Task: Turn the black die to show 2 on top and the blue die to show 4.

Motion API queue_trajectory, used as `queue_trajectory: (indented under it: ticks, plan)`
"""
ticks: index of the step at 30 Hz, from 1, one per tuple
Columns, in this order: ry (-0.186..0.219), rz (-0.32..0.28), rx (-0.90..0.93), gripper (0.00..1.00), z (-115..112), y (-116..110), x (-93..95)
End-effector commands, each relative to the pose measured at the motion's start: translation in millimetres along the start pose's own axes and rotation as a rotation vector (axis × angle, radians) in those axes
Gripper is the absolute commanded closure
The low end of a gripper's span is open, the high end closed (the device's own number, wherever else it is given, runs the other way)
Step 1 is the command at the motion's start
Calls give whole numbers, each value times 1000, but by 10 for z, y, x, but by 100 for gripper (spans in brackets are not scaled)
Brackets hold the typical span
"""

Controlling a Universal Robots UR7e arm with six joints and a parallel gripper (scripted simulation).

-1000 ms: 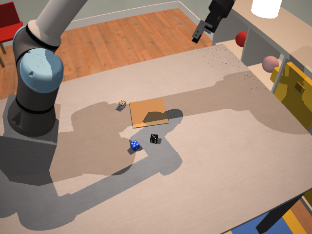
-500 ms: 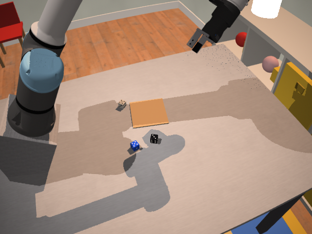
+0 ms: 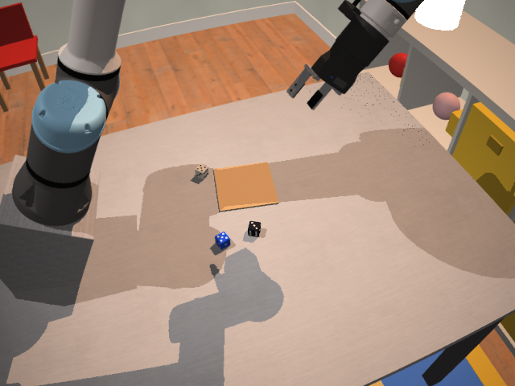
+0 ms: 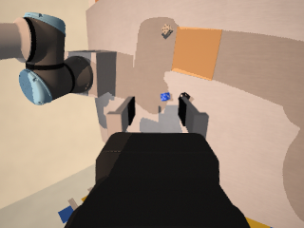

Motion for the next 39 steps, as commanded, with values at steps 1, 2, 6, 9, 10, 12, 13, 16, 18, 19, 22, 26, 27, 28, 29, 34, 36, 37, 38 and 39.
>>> queue_trajectory:
  ticks: [1, 2, 6, 9, 10, 12, 13, 16, 18, 19, 22, 26, 27, 28, 29, 34, 36, 37, 38, 39]
  plan:
    - [-34, 67, 145, 0, -134, -181, 157]
    - [-43, 85, 184, 0, -169, -224, 203]
    - [-71, 140, 308, 0, -277, -347, 358]
    - [-81, 159, 351, 0, -313, -383, 413]
    - [-81, 159, 351, 0, -313, -383, 413]
    - [-101, 195, 432, 0, -379, -447, 524]
    - [-111, 213, 472, 0, -410, -476, 580]
    - [-131, 248, 552, 0, -468, -526, 695]
    - [-151, 283, 630, 0, -521, -569, 811]
    - [-161, 299, 668, 0, -545, -588, 870]
    - [-182, 332, 742, 0, -587, -621, 988]
    - [-212, 379, 849, 0, -638, -660, 1164]
    - [-212, 379, 849, 0, -638, -660, 1164]
    - [-222, 393, 882, 0, -652, -671, 1222]
    - [-232, 408, 915, 0, -664, -681, 1279]
    - [-280, 475, 1066, 0, -704, -722, 1554]
    - [-298, 499, 1120, 0, -711, -735, 1656]
    - [-307, 510, 1145, 0, -713, -742, 1705]
    - [-315, 521, 1169, 0, -715, -748, 1753]
    - [-323, 531, 1192, 0, -715, -753, 1799]
Point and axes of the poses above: the point where the finger pads meet when closed, its own x axis out along the fingers, its own z axis across the jaws, y = z × x, the point moved 7 cm from there along -x, back along the fingers, and after that the axes turned 10 degrees about x, right-handed, at the moved point
